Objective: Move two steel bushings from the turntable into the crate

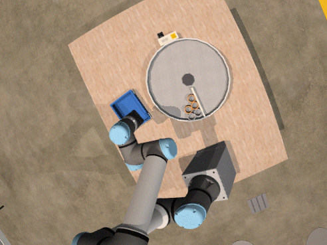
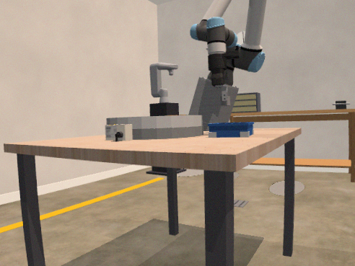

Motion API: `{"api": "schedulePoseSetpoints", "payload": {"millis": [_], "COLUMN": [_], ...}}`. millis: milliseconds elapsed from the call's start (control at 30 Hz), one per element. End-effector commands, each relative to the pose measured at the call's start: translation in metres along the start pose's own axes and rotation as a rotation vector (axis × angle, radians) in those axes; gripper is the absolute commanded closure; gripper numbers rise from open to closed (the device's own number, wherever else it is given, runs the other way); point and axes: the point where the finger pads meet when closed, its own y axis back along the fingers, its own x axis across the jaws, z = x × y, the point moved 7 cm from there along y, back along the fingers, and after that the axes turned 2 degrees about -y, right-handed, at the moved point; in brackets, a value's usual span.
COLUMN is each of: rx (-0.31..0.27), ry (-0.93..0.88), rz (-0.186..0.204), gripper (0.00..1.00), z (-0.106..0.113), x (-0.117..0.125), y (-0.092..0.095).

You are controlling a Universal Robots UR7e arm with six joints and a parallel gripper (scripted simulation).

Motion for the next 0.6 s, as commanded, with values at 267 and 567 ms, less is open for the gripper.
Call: {"api": "schedulePoseSetpoints", "payload": {"millis": [267, 567], "rx": [-0.001, -0.001], "ry": [0.0, -0.001], "rz": [0.002, 0.002], "gripper": [1.0, 1.0], "z": [-0.001, -0.003], "x": [0.001, 0.002], "y": [-0.009, -0.034]}}
